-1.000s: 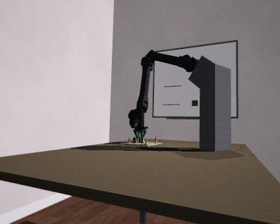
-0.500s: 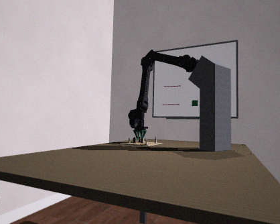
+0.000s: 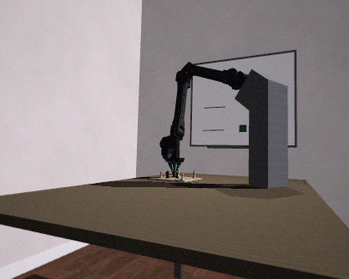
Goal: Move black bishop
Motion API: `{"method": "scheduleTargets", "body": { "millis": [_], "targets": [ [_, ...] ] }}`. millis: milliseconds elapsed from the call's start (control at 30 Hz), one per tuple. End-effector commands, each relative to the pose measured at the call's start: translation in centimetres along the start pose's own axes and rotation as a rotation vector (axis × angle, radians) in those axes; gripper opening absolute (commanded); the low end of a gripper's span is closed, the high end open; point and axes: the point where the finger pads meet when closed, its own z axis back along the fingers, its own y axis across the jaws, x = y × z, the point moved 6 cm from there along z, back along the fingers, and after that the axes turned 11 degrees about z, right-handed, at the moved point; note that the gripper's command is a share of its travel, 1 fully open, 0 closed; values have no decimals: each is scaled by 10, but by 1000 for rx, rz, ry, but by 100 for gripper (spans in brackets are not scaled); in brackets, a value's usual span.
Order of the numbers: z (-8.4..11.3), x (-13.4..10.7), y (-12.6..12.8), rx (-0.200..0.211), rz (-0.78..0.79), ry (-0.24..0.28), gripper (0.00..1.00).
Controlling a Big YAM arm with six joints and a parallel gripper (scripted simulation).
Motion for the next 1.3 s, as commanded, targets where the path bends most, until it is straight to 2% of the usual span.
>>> {"method": "scheduleTargets", "body": {
  "millis": [0, 700, 867, 967, 1267],
  "targets": [
    [3, -7, -6, -19, -3, 7, 0],
    [3, -7, -7, -19, -3, 7, 0],
    [23, 4, -9, -17, 1, -9, 0],
    [28, 4, -9, -17, -1, -9, 0],
    [92, 3, -8, -20, -3, -8, 0]
  ]
}}
